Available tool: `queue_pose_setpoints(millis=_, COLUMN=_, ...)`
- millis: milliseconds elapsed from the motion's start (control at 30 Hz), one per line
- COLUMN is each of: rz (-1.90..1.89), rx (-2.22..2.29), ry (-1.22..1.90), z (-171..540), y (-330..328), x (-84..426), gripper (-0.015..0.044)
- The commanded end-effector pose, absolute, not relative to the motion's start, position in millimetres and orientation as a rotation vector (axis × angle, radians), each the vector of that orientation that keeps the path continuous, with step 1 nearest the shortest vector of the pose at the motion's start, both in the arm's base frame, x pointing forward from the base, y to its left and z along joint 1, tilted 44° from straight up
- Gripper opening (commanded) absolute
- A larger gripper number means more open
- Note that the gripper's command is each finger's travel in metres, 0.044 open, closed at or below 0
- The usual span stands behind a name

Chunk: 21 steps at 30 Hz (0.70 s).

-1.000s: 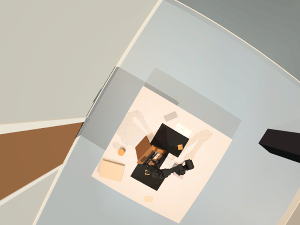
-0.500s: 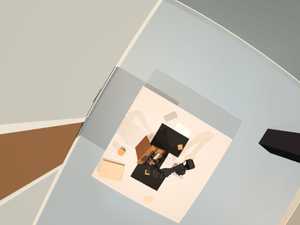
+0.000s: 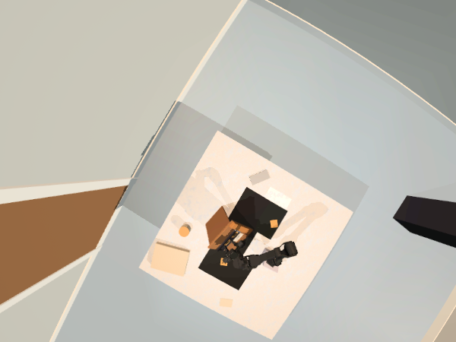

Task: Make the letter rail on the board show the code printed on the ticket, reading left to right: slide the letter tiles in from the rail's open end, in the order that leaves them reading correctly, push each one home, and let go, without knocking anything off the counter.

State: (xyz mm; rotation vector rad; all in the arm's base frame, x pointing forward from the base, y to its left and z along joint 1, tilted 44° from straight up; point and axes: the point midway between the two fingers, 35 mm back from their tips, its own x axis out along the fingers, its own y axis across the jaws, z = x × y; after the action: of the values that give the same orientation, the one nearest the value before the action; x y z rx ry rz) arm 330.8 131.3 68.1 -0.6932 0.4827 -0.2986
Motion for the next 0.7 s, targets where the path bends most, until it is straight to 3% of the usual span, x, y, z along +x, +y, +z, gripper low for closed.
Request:
queue_pose_setpoints(millis=0, rz=-0.293, rx=-0.686, ry=0.478, z=71.8, y=130.2, x=330.7, gripper=0.0)
queue_pose_setpoints(millis=667, rz=-0.294, rx=-0.687, ry=0.479, z=77.9, y=123.4, x=329.8, gripper=0.0)
